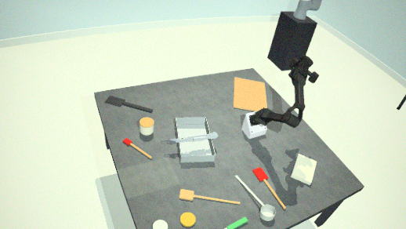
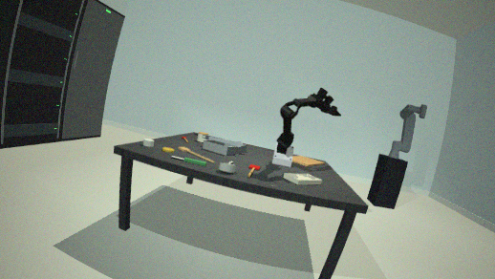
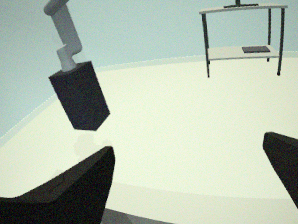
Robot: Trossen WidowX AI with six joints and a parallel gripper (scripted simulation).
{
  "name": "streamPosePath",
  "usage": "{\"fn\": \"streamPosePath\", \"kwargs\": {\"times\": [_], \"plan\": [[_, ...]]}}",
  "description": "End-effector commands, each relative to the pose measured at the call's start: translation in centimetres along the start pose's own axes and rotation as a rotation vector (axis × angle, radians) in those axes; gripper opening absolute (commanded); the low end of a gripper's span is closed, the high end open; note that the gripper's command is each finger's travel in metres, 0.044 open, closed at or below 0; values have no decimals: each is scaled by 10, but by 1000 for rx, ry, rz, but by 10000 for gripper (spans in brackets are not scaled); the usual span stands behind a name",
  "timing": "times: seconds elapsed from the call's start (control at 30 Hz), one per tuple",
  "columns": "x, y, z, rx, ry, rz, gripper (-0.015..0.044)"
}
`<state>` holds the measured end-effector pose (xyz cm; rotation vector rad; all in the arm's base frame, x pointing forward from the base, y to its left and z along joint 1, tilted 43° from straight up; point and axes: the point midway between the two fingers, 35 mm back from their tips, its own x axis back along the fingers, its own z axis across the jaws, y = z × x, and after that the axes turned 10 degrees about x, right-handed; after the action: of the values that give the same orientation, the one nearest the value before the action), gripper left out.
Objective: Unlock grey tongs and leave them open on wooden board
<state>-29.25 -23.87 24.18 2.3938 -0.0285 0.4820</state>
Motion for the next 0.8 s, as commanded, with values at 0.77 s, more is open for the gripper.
{"fn": "streamPosePath", "kwargs": {"times": [0.77], "plan": [[264,-5,303,770,1065,-349,440]]}}
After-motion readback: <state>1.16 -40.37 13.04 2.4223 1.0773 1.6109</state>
